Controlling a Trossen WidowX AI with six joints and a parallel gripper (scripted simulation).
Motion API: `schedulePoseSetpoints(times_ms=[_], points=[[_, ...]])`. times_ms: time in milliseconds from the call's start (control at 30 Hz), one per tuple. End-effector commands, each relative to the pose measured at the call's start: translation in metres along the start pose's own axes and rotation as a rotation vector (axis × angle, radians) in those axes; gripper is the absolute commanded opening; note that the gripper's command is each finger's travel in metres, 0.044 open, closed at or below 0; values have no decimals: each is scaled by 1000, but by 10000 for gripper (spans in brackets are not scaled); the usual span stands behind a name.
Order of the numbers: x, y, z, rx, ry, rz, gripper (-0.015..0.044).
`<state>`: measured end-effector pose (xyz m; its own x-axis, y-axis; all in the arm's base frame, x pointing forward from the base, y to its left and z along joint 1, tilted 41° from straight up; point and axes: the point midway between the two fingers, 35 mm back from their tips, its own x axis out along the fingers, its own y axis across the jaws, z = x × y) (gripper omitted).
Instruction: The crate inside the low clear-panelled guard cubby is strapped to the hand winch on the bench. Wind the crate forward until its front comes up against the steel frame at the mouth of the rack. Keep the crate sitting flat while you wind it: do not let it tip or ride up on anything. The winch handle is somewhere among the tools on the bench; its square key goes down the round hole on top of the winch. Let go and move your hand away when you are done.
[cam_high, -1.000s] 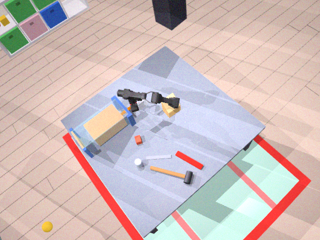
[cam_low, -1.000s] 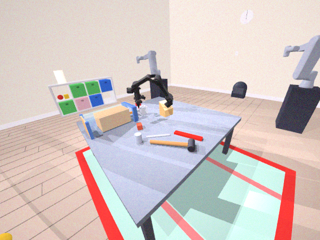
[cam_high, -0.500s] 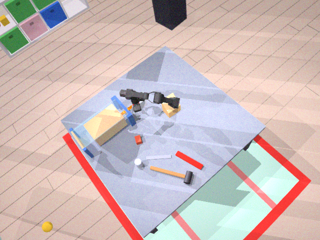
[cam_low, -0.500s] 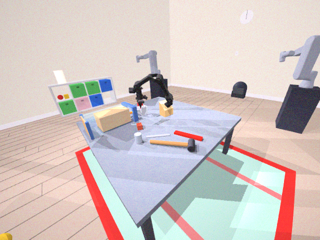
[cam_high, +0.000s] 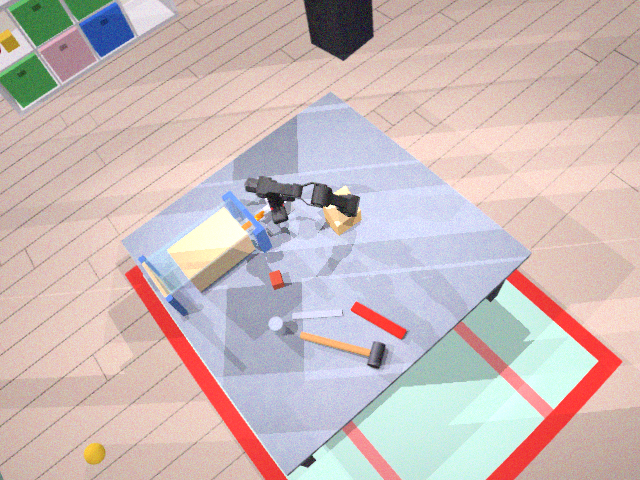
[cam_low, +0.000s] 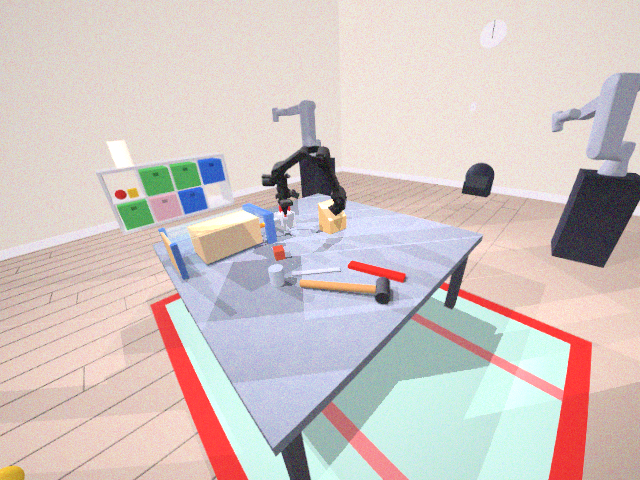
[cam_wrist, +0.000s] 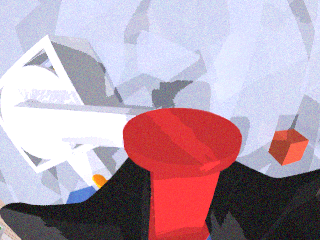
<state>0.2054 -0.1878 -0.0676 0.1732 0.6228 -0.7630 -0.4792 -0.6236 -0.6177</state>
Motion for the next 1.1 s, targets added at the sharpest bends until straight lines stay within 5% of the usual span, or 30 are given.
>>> schedulePoseSetpoints(times_ms=[0, 1067], points=[[0, 0, 12, 9, -18, 6, 0], [-1, 12, 58, 11, -20, 7, 0]])
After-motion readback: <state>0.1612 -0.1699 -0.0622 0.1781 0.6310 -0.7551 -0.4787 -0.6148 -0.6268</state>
